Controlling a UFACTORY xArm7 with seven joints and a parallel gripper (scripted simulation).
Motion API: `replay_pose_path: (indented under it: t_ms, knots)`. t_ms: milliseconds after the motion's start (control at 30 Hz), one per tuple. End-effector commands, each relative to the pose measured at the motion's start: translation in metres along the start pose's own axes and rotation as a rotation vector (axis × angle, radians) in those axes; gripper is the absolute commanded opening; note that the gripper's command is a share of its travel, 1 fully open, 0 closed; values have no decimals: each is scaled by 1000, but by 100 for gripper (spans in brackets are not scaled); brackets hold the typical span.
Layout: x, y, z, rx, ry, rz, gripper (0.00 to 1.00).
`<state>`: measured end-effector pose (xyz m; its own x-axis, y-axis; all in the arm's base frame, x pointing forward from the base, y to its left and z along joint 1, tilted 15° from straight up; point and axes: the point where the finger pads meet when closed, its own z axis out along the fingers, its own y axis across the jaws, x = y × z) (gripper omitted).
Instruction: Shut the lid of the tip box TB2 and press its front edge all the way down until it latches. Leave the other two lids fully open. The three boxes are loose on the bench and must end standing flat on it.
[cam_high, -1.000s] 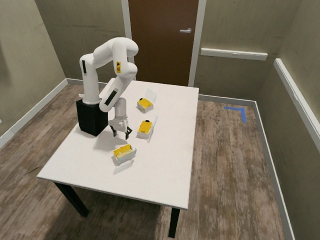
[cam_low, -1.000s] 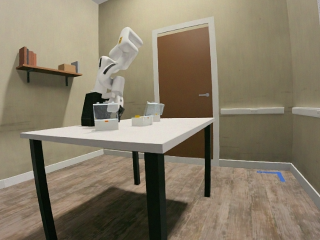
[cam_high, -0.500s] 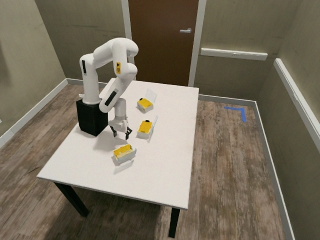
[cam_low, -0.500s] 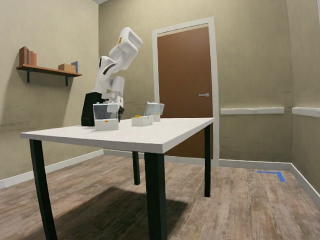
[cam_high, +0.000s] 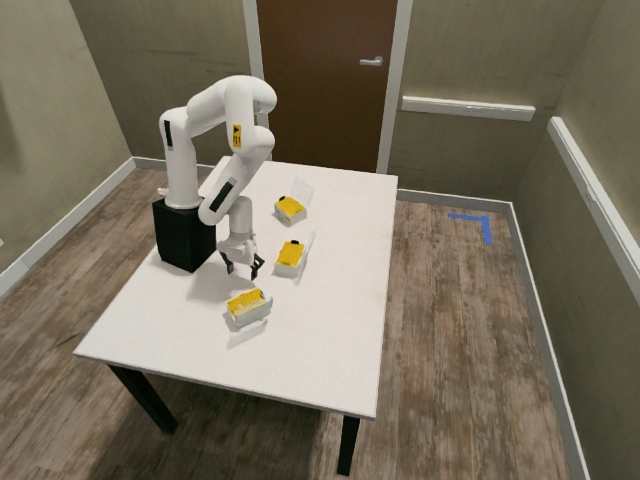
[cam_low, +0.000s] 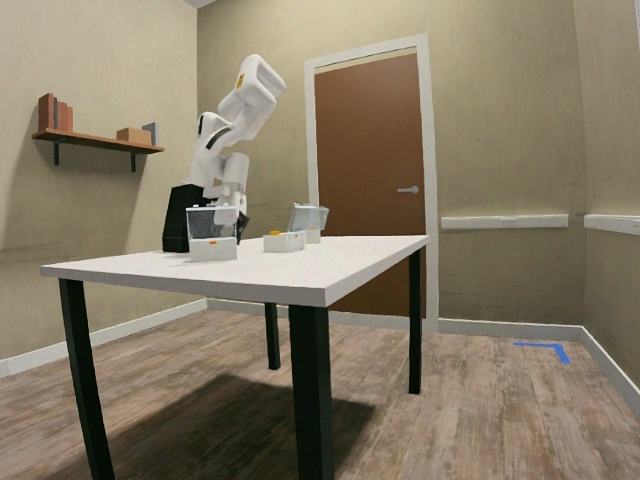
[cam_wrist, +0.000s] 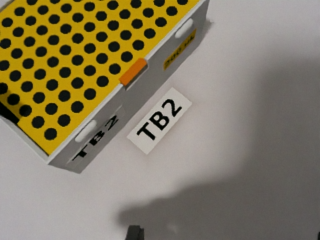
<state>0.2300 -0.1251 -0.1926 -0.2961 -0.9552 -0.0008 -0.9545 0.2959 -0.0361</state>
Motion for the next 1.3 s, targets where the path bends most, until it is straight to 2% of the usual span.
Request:
replay_pose_path:
  t_ms: [0, 700, 800, 867, 1267]
  knots:
    - [1, -1, 0, 2, 1, 1, 100]
    - [1, -1, 0, 2, 1, 1, 100]
    - [5, -1, -15, 2, 1, 1, 100]
    - [5, -1, -15, 2, 1, 1, 100]
    - [20, -1, -73, 2, 1, 1, 100]
